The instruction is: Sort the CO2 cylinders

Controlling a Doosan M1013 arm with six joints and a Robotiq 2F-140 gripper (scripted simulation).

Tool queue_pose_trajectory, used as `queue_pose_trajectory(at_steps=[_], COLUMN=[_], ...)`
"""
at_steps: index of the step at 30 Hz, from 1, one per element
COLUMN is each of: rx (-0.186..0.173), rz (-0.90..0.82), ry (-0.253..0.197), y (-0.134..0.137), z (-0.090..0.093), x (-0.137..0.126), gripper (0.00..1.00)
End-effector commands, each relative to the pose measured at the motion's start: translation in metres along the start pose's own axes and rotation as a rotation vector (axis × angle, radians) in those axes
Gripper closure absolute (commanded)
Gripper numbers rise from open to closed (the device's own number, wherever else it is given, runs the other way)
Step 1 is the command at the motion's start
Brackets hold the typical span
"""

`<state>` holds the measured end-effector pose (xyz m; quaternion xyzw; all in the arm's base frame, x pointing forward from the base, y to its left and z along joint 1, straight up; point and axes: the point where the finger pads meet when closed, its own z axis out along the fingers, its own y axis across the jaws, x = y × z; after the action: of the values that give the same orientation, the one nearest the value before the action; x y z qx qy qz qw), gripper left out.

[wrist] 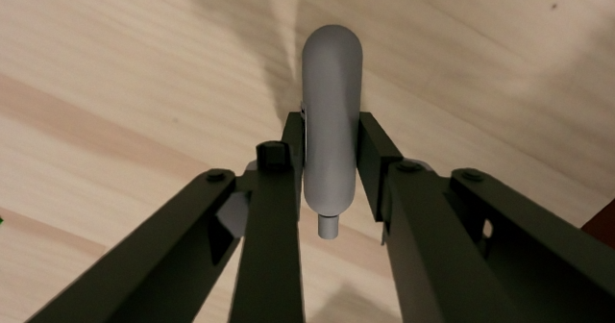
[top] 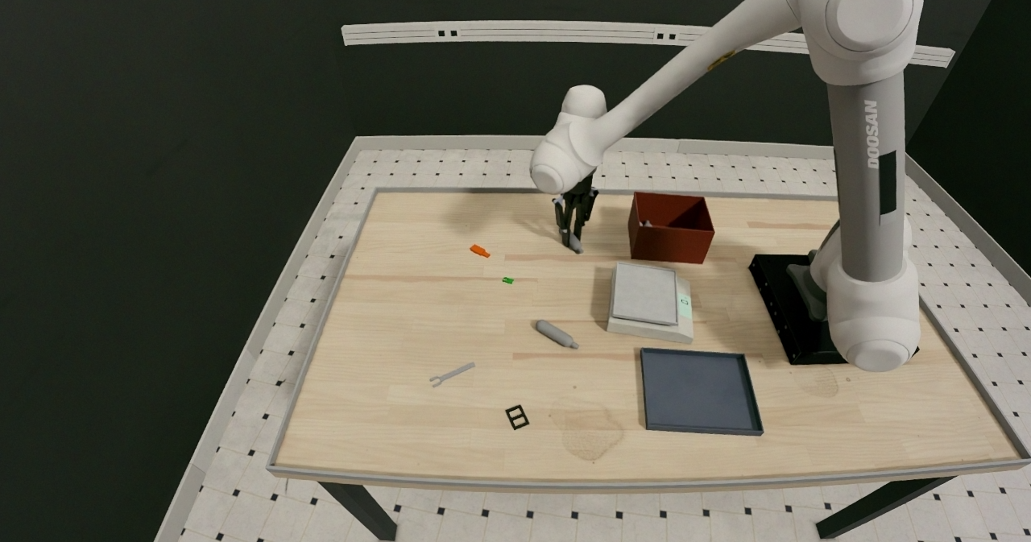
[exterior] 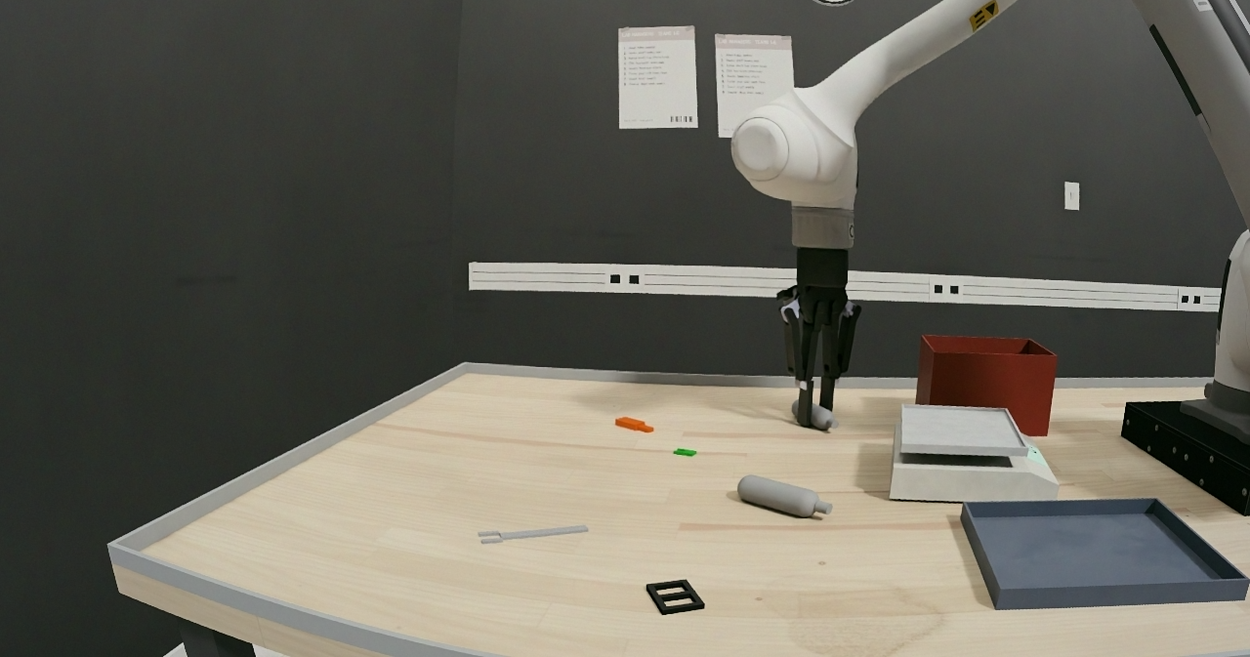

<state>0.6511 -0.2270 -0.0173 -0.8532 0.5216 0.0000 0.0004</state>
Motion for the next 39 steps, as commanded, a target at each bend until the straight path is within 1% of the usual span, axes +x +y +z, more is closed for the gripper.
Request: queue_pose_trajectory(at_steps=[1,4,7,10,14,16,20,22,24,26,28,39], rx=[0.001,0.001,0.001,0.001,0.001,0.001,0.001,0.001,0.001,0.001,0.001,0.001], rz=[0.0,0.0,0.0,0.0,0.0,0.0,0.0,0.0,0.0,0.0,0.0,0.001], ry=[0.001,0.001,0.001,0.001,0.001,0.001,0.001,0.001,0.001,0.001,0.001,0.001], y=[0.0,0.0,0.0,0.0,0.0,0.0,0.0,0.0,0.0,0.0,0.0,0.0], z=[-0.002,-0.009,-0.025,-0.049,-0.09,-0.09,-0.132,-0.149,-0.16,-0.167,-0.171,-0.171], x=[0.0,0.0,0.0,0.0,0.0,0.0,0.0,0.0,0.0,0.0,0.0,0.0], gripper=[0.9,0.9,0.9,0.9,0.9,0.9,0.9,0.9,0.9,0.9,0.9,0.9])
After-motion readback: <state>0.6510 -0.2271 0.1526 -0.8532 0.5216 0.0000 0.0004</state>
